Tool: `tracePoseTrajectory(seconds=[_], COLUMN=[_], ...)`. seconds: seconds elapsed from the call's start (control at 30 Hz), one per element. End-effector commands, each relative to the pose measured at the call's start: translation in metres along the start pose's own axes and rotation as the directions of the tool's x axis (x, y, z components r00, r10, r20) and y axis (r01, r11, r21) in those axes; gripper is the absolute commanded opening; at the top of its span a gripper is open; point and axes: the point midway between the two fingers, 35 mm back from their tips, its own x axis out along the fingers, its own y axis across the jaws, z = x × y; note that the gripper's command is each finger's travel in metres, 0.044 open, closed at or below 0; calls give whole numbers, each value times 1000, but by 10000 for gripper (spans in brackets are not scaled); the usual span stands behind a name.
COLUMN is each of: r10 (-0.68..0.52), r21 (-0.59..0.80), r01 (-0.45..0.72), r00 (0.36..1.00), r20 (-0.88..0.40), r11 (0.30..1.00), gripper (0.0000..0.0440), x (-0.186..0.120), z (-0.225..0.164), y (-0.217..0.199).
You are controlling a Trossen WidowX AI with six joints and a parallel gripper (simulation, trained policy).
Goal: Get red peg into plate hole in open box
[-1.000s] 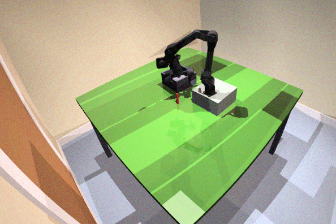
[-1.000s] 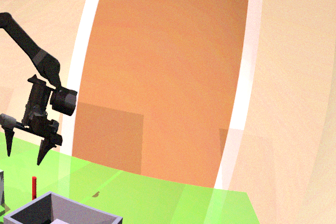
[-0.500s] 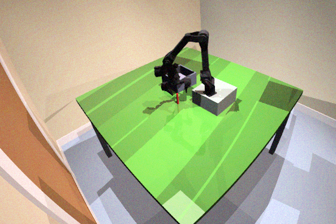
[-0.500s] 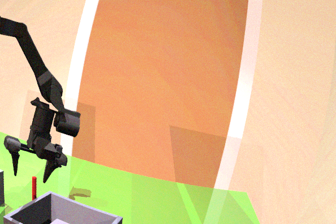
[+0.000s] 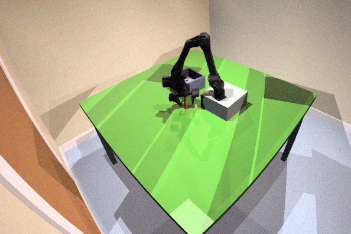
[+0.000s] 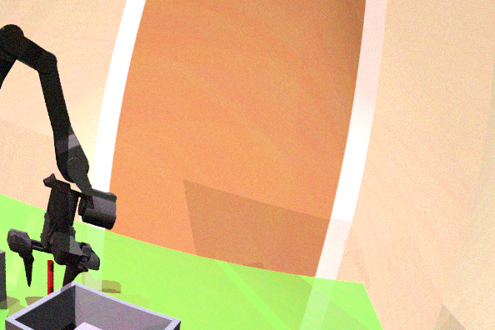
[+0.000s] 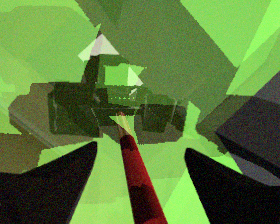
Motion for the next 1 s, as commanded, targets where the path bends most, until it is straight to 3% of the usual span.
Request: tracePoseTrajectory(seconds=[0.0,0.23,0.33,0.97], r10=[-18,-65,-95,-41], r21=[9,15,18,3], r01=[18,65,95,41], r00=[1000,998,995,997], r20=[-15,-29,-32,59], r11=[1000,998,995,999], gripper=[229,52,2,0], x=[10,19,21,-42], z=[-2,-4,-5,15], y=[-2,-4,-6,21])
